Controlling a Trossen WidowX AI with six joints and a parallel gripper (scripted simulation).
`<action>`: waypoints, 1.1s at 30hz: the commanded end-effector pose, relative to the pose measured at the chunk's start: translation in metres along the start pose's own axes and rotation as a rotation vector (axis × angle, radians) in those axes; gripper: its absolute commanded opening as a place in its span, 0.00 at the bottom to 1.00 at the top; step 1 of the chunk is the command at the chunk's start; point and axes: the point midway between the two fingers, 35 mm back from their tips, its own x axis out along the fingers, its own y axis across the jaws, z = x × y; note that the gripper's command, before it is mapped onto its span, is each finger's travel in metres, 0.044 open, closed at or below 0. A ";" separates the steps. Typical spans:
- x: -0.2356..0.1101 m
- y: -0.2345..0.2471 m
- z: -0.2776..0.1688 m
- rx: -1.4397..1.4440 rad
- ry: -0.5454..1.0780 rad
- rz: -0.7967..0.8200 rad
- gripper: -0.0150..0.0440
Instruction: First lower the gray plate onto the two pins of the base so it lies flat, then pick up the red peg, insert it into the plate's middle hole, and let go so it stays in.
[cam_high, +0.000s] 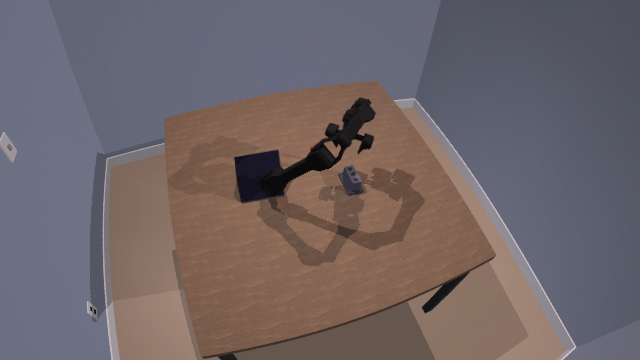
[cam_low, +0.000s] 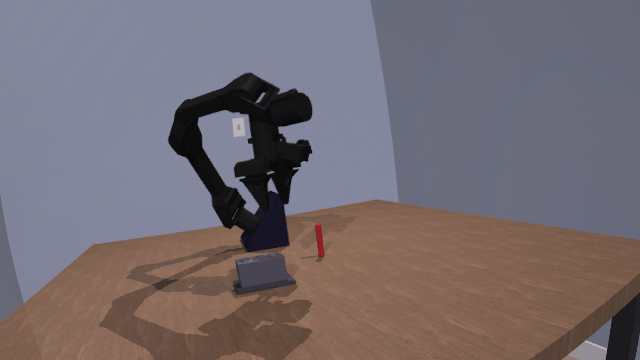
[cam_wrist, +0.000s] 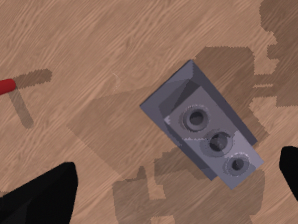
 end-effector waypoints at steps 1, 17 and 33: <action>0.001 0.060 0.016 0.688 0.018 0.017 1.00; 0.004 0.123 0.024 1.475 0.043 -0.001 1.00; 0.008 0.154 0.024 1.984 0.051 -0.029 1.00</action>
